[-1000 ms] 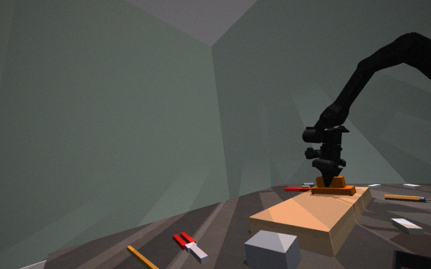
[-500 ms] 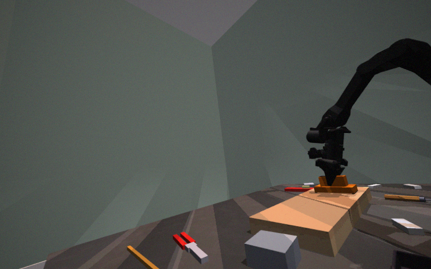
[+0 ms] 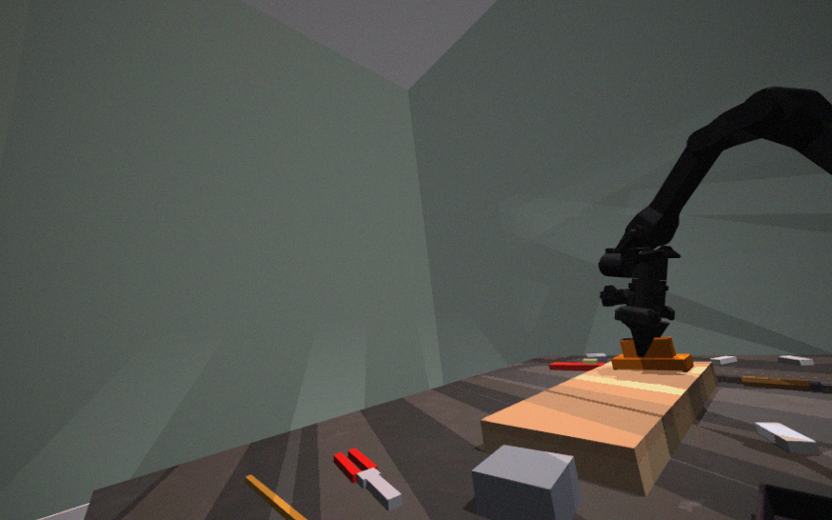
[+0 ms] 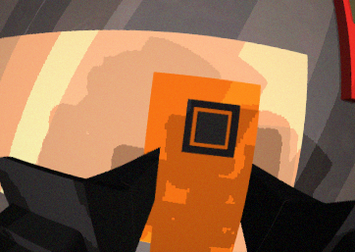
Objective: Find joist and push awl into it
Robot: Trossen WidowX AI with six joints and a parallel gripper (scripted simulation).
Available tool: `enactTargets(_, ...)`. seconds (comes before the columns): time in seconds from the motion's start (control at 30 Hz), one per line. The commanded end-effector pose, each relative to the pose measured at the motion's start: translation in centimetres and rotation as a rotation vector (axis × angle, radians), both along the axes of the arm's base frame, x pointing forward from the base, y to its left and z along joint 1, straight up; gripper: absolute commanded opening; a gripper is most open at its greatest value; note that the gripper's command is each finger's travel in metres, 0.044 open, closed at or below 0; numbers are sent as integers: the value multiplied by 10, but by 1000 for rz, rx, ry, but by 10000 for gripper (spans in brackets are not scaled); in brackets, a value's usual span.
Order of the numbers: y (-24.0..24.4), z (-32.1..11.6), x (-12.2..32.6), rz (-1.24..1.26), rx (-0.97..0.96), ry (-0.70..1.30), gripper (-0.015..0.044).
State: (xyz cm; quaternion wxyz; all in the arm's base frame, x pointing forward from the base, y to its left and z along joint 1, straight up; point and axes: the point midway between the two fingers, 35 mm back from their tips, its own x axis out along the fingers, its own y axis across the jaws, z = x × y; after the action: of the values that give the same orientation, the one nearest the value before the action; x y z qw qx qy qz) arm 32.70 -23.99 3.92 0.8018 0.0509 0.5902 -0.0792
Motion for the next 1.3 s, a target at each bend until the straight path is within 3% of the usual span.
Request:
enactTargets(0.0, -10, 0, -2, -1, -3, 1, 0)
enactTargets(0.63, -22, 3, -4, -1, -2, 0, 0)
enactTargets(1.27, -25, 100, -7, -1, -4, 1, 0)
